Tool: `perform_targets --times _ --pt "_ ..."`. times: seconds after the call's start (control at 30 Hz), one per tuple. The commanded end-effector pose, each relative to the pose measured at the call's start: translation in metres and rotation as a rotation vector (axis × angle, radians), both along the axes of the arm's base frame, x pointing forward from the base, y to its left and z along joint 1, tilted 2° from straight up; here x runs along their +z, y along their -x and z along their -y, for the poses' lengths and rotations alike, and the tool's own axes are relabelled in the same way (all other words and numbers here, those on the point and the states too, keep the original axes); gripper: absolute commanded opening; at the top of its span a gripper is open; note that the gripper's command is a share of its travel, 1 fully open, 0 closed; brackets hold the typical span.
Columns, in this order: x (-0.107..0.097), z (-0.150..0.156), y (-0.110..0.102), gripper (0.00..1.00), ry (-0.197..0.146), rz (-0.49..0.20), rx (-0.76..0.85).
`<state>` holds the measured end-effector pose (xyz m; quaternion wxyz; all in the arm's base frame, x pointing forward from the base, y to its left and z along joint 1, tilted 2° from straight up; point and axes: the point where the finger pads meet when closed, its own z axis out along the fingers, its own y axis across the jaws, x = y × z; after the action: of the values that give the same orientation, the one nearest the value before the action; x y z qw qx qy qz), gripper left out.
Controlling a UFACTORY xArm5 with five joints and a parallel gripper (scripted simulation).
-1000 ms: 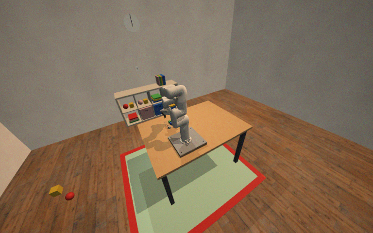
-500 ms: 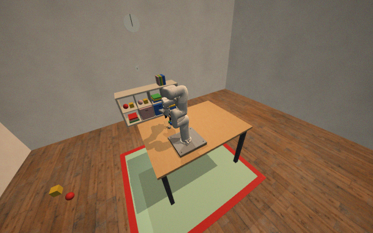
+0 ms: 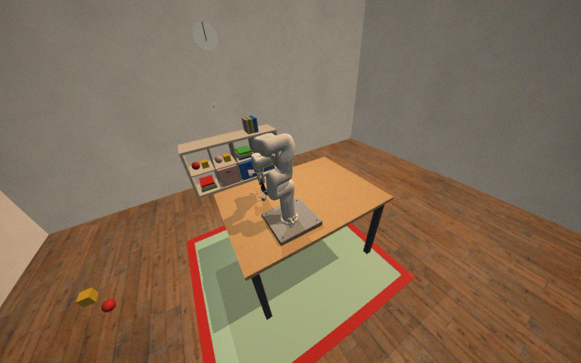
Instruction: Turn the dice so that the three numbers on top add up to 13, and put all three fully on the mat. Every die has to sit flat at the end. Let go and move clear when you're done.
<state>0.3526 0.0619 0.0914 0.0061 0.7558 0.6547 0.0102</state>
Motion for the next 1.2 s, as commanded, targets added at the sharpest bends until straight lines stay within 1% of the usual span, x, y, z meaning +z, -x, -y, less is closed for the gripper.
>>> perform_targets --times 0.0,0.1,0.13,0.17,0.23,0.33,0.47,0.5,0.67,0.8,1.03,1.07,1.17 --pt "0.000 -0.003 0.006 1.00 -0.006 0.004 -0.173" --pt "0.000 -0.004 0.009 1.00 -0.008 0.004 -0.261" --pt "-0.001 -0.004 0.012 1.00 -0.010 0.004 -0.315" --pt "-0.001 -0.005 0.012 1.00 -0.010 0.004 -0.323" --pt "-0.002 -0.006 0.016 1.00 -0.013 0.003 -0.418" --pt "-0.002 -0.006 0.017 1.00 -0.013 0.003 -0.437" --pt "-0.003 -0.008 0.024 1.00 -0.018 0.002 -0.618" --pt "-0.003 -0.008 0.024 1.00 -0.018 0.002 -0.622" --pt "-0.004 -0.010 0.030 1.00 -0.022 0.001 -0.767" --pt "-0.005 -0.010 0.032 1.00 -0.024 0.001 -0.819" --pt "-0.005 -0.010 0.033 1.00 -0.024 0.001 -0.831" --pt "-0.005 -0.010 0.033 0.47 -0.024 0.001 -0.831" --pt "-0.005 -0.010 0.033 0.47 -0.024 0.001 -0.831"
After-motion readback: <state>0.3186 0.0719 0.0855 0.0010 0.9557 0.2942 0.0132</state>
